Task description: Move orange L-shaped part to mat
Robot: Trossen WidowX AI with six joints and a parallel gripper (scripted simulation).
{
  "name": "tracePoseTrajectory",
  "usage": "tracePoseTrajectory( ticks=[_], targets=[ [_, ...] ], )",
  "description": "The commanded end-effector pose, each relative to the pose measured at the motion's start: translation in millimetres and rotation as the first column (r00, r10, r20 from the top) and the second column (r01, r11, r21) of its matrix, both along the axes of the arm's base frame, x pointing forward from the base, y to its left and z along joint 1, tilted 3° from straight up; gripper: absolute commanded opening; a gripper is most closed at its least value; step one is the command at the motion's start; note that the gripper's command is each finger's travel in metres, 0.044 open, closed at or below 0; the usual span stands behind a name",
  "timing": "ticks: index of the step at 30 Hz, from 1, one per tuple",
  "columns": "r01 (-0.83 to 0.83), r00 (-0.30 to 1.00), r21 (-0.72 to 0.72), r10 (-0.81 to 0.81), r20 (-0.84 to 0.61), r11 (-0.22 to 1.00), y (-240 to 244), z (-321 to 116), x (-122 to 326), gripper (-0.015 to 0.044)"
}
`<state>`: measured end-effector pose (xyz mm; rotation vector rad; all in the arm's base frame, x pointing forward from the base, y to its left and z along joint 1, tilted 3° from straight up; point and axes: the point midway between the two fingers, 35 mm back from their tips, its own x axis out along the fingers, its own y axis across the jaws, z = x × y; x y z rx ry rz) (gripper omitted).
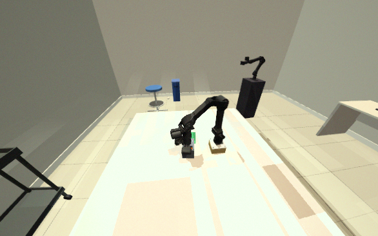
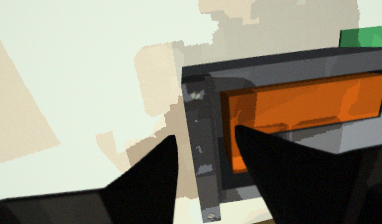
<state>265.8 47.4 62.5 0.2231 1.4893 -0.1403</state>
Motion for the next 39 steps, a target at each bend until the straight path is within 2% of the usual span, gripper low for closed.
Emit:
tracePoseTrajectory(
  ticks=[1, 19, 39],
  targets=[
    [0.002, 1.000, 0.003, -0.002, -0.011, 1.000, 1, -8, -2, 0.0180],
    [0.002, 1.000, 0.003, -0.002, -0.011, 1.000, 2, -37, -1, 0.0180],
    [-0.001, 1.000, 0.007, 0.001, -0.002, 1.000, 3, -35, 2, 0.0180]
  ],
)
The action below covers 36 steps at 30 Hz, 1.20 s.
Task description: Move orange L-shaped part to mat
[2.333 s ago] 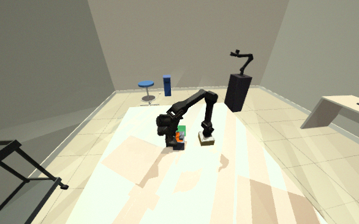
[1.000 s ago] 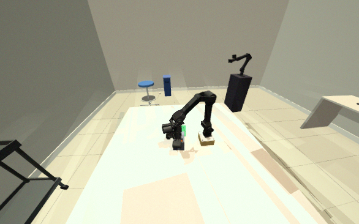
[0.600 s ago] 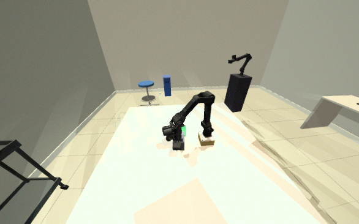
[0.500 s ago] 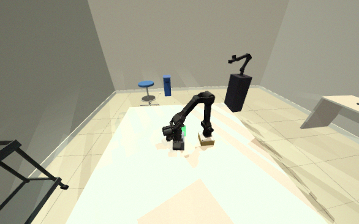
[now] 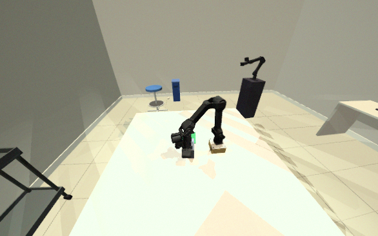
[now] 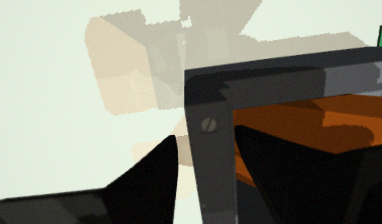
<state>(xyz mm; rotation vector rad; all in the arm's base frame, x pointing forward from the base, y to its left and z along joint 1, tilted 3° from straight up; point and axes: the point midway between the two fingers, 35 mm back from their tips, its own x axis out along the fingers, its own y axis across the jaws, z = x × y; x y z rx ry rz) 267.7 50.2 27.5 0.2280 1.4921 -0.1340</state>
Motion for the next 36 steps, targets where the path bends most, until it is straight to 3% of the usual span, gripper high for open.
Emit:
tracePoseTrajectory(
  ticks=[1, 15, 24, 36],
  targets=[
    [0.000, 1.000, 0.000, 0.000, 0.000, 1.000, 0, 0, 0, 0.0180],
    [0.004, 1.000, -0.003, -0.004, -0.008, 1.000, 10, 15, 0, 0.0180],
    [0.004, 1.000, -0.005, -0.004, -0.008, 1.000, -6, 106, -9, 0.0180],
    [0.006, 1.000, 0.001, -0.006, 0.009, 1.000, -4, 105, -7, 0.0180]
  ],
)
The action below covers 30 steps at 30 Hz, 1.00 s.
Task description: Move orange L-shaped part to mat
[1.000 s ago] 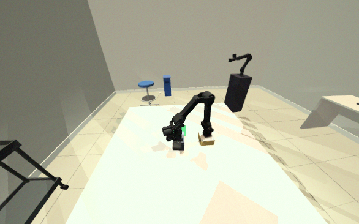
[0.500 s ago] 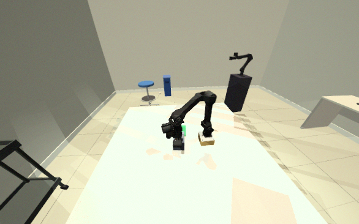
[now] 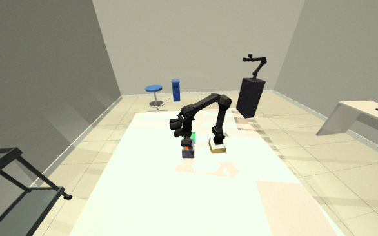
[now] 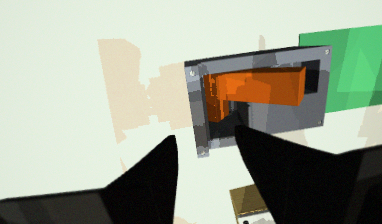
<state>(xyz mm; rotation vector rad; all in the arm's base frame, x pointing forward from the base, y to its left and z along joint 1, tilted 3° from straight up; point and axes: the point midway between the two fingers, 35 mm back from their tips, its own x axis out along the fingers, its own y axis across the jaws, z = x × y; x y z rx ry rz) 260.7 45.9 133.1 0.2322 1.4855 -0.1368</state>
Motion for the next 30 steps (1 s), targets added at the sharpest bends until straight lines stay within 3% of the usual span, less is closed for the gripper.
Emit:
tracePoseTrajectory(
  ticks=[1, 17, 18, 21, 25, 30],
  targets=[
    [0.001, 1.000, 0.000, -0.001, 0.002, 1.000, 0, 0, 0, 0.0180],
    [0.001, 1.000, 0.000, -0.001, 0.002, 1.000, 0, 0, 0, 0.0180],
    [-0.013, 1.000, -0.001, 0.013, 0.003, 1.000, -1, 0, 0, 0.0206],
    [-0.129, 0.992, -0.013, 0.129, 0.007, 0.992, -6, 0, 0, 0.0280],
    [-0.410, 0.912, -0.042, 0.411, 0.010, 0.911, -21, 0, 0, 0.0280],
    [-0.728, 0.684, -0.078, 0.730, 0.000, 0.682, -41, -1, -2, 0.0280]
  ],
)
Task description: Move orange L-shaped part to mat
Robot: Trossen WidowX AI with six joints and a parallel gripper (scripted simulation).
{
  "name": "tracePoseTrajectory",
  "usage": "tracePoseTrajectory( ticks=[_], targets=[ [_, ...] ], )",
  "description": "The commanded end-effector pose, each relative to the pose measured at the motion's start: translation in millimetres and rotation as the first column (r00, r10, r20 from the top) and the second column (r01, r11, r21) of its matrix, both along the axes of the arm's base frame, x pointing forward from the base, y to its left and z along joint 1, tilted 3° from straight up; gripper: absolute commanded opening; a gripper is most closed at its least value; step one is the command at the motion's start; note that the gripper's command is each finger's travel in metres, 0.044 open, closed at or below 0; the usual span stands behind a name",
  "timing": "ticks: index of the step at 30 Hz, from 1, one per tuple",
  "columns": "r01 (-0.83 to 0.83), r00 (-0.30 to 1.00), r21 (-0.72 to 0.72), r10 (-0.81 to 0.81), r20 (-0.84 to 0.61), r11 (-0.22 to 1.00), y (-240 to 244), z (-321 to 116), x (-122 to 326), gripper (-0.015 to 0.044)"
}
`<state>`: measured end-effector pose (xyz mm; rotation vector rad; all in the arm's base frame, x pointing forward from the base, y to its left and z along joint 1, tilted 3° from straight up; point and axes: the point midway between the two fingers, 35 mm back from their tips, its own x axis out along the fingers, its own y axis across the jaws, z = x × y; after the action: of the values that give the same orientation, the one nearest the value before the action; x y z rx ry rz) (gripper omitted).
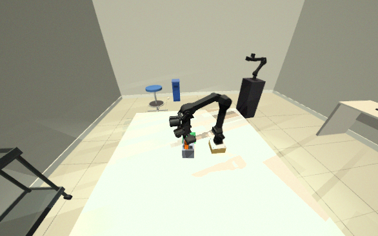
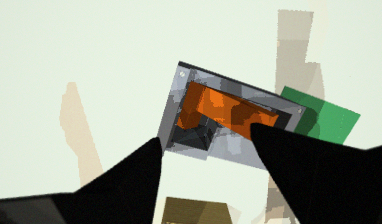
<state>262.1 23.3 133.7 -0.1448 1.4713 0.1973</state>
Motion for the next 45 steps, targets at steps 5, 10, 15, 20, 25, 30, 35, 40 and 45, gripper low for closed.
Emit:
tracePoseTrajectory(
  ticks=[5, 10, 15, 20, 25, 30, 35, 40, 45],
  targets=[
    [-0.686, 0.727, -0.064, 0.687, -0.008, 0.725, -38, -2, -7, 0.0280],
    [-0.887, 0.457, -0.087, 0.889, -0.023, 0.453, -54, -2, -11, 0.0280],
    [-0.893, 0.445, -0.087, 0.895, -0.024, 0.442, -54, -2, -11, 0.0280],
    [-0.893, 0.445, -0.087, 0.895, -0.024, 0.442, -54, -2, -11, 0.0280],
    [-0.893, 0.445, -0.087, 0.895, -0.024, 0.442, -54, -5, -10, 0.0280],
    [-0.893, 0.445, -0.087, 0.895, -0.023, 0.442, -53, -25, -9, 0.0280],
    [-0.893, 0.445, -0.087, 0.895, -0.023, 0.442, -53, -33, -9, 0.0280],
    [-0.893, 0.445, -0.087, 0.895, -0.023, 0.442, -53, -38, -8, 0.0280],
    [-0.893, 0.445, -0.087, 0.895, -0.023, 0.442, -53, -46, -7, 0.0280]
  ],
)
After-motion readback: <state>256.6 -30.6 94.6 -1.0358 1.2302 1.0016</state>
